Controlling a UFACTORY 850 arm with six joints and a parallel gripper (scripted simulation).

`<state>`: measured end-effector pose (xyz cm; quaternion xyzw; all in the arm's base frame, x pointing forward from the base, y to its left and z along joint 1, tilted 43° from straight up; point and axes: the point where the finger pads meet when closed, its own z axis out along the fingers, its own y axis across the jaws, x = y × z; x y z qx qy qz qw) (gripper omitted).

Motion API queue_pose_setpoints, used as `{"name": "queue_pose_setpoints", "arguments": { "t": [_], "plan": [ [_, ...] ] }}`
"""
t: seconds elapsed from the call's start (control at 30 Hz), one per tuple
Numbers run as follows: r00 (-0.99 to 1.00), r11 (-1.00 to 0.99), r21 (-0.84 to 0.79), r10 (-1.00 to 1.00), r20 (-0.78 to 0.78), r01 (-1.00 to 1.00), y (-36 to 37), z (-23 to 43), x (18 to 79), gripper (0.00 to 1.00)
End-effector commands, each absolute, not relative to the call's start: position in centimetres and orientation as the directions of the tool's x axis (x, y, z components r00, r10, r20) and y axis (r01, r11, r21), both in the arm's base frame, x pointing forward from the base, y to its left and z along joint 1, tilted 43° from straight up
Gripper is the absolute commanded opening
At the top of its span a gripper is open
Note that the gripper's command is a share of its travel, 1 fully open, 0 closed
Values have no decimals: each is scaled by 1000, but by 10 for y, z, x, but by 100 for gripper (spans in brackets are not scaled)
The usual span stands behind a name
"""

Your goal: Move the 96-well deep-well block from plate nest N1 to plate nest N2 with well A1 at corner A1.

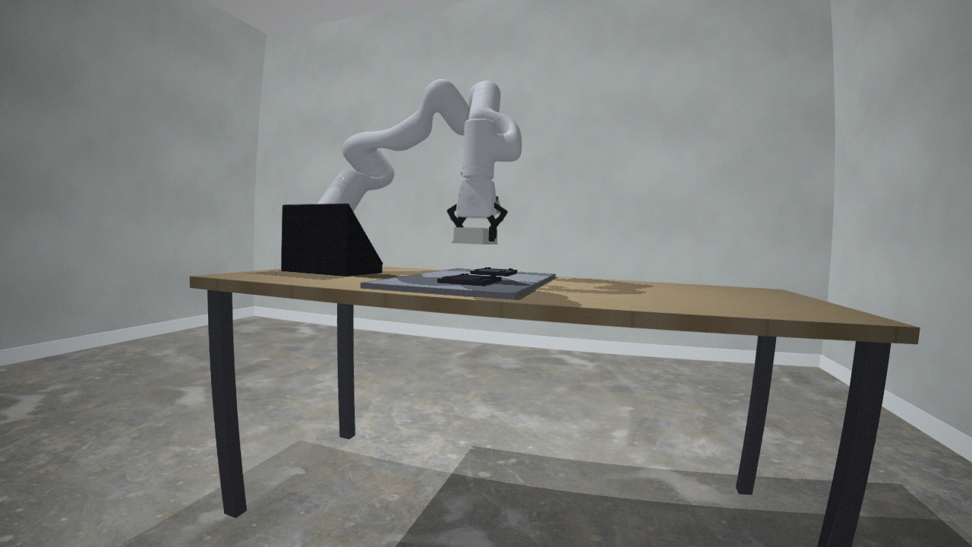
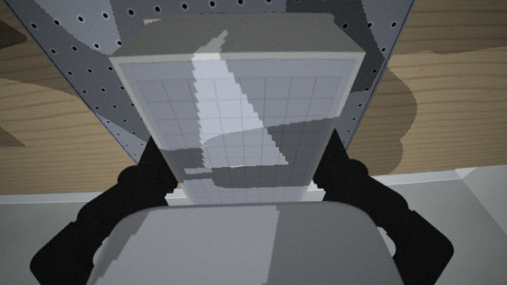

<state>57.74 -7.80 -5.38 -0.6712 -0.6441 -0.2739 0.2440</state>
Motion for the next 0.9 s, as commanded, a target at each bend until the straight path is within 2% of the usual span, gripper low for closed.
{"name": "queue_pose_setpoints", "arguments": {
  "t": [0.0,0.87],
  "plan": [
    [20,-51,26,731,682,998,-92,-65,580,0],
    [20,-51,26,731,682,998,-111,-82,583,0]
  ]
}}
